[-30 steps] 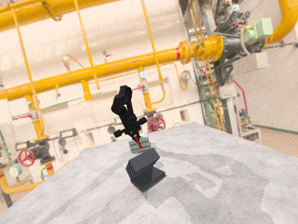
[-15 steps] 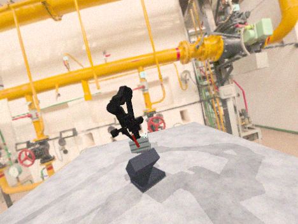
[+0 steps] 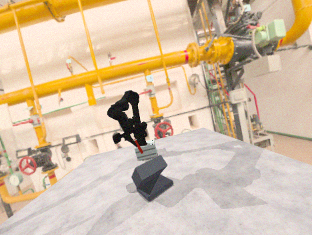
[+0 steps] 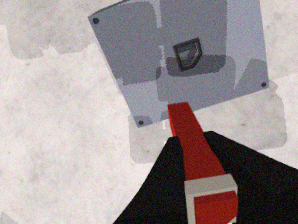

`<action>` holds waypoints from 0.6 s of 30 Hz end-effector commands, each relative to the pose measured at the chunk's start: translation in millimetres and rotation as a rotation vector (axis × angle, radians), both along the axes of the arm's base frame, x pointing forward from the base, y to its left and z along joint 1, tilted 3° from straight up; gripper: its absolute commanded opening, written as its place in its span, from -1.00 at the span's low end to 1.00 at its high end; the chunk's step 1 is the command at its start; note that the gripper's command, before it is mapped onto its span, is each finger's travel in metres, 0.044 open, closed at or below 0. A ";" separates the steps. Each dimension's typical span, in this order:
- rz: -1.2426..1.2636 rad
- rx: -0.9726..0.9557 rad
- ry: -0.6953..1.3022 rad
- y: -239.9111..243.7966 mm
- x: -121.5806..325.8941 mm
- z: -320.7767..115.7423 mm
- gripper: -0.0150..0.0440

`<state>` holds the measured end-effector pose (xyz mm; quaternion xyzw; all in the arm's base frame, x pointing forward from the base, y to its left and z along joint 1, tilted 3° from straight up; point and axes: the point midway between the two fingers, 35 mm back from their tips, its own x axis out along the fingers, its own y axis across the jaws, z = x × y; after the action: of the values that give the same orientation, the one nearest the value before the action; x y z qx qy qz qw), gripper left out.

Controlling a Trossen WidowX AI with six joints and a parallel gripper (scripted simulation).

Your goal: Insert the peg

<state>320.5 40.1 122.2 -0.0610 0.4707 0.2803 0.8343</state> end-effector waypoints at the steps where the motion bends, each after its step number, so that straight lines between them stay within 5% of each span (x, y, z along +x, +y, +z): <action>1: 0.020 -0.001 -0.037 -3.8 -0.7 3.0 -0.49; 18: 0.066 -0.011 -0.123 -8.1 7.5 -0.3 -0.49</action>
<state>326.4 30.1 127.5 -0.0950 0.4198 0.2953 0.8529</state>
